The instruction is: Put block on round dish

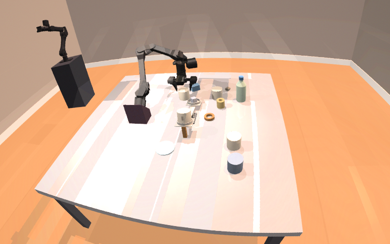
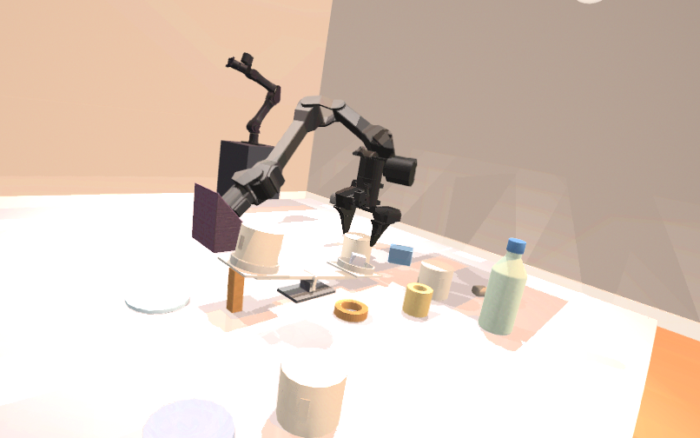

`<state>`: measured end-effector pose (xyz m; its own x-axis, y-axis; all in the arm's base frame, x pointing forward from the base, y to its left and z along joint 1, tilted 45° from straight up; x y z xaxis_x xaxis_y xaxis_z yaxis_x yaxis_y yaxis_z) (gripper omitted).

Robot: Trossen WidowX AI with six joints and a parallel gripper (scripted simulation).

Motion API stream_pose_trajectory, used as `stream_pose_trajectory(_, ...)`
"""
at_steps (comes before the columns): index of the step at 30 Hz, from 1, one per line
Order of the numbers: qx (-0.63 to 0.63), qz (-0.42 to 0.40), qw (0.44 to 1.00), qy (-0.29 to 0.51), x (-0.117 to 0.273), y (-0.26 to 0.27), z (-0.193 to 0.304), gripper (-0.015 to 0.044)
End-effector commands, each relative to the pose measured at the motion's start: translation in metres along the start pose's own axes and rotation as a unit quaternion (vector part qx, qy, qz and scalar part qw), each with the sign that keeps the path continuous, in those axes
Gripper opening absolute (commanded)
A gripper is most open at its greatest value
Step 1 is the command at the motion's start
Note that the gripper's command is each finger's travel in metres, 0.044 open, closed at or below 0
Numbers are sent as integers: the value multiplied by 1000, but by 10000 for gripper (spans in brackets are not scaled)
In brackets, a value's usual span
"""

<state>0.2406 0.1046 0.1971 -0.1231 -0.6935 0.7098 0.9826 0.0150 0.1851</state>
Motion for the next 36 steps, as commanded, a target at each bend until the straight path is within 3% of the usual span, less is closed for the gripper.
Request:
stream_pose_trajectory(1, 4, -8, 1000, 2, 25, 0, 3, 440)
stream_pose_trajectory(5, 4, -8, 1000, 2, 25, 0, 3, 440)
stream_pose_trajectory(12, 53, -21, 998, -25, 32, 21, -23, 260)
stream_pose_trajectory(31, 363, -6, 932, -6, 32, 55, -101, 260)
stream_pose_trajectory(36, 387, -7, 922, -3, 32, 57, -108, 260)
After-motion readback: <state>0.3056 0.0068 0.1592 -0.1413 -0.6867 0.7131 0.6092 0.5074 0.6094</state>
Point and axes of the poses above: the point midway between the two fingers, 35 mm back from their tips, its own x axis back along the fingers, its own y axis across the jaws, z = x × y, the point moved 3 cm from there along x, back along the fingers, and after that the axes turned 14 degrees about x, right-handed, at the moved point
